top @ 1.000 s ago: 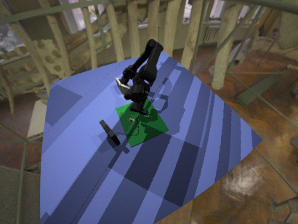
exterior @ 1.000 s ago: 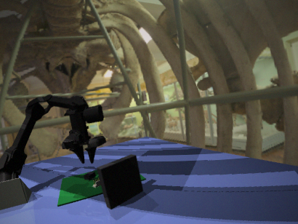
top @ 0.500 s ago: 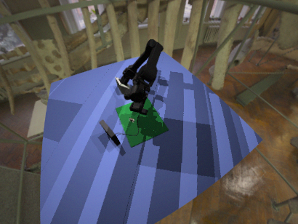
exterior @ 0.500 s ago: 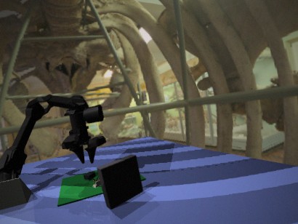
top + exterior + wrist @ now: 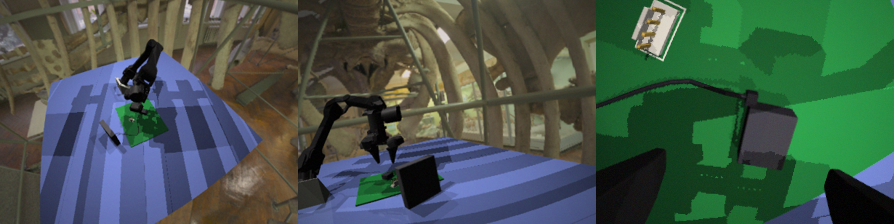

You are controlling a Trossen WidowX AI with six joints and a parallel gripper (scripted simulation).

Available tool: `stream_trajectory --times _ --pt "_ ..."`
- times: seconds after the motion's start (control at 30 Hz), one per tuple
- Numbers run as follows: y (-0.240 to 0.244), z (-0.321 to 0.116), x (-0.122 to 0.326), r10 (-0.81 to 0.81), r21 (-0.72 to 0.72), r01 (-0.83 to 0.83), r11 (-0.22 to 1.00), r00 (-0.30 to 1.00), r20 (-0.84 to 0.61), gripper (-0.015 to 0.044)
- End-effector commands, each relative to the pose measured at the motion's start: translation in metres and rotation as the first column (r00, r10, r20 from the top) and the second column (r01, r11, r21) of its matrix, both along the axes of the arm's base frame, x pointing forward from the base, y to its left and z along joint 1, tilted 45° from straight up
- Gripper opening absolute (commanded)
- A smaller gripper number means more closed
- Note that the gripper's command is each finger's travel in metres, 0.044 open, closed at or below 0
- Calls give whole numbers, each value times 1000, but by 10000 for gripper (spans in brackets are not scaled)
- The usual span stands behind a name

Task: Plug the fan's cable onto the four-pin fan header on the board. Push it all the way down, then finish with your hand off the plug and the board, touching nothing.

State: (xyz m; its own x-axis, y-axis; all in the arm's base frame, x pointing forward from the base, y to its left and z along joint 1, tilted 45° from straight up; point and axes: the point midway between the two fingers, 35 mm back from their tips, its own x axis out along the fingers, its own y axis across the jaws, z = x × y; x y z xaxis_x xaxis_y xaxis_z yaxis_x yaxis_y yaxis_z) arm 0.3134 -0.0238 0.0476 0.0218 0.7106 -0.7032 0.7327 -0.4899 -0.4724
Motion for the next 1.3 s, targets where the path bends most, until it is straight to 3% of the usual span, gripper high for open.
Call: stream_trajectory --times 0.0,0.77,0.97,1.07,1.27 --pt "0 0 1 -3 3 3 1000 1000 1 440" --pt "0 0 0 0 0 0 1000 1000 0 440" --pt "0 8 -14 -144 151 136 979 989 44 282" --pt "0 9 -15 -151 158 142 977 988 46 210" --pt "0 9 -15 -151 158 142 977 988 46 210"
